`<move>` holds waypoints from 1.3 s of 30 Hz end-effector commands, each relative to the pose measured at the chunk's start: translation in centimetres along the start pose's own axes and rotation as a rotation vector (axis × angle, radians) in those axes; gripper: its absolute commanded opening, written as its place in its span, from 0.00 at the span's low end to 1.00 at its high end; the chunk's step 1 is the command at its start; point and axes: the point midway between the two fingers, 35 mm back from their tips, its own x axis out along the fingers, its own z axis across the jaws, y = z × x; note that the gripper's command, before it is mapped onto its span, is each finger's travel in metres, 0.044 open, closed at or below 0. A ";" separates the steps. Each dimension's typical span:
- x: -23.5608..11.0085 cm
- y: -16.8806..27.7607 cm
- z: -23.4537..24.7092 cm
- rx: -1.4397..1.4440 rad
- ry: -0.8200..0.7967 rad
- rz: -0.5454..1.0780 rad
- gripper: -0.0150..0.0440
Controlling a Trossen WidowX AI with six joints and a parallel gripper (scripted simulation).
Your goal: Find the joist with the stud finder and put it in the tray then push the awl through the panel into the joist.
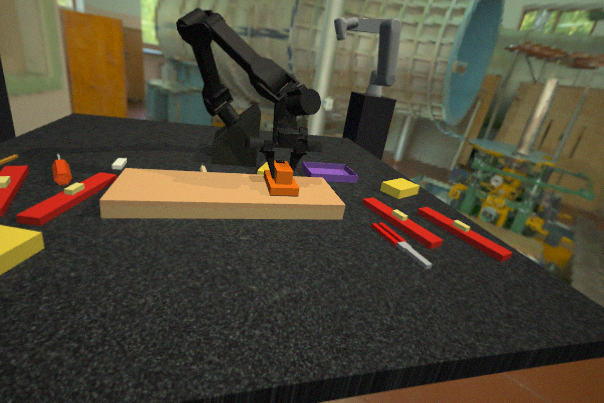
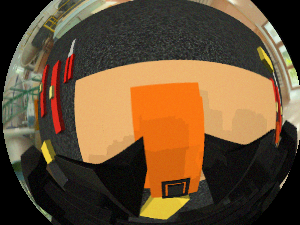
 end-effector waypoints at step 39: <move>0.0 -0.1 -14.2 -0.005 0.018 0.001 0.25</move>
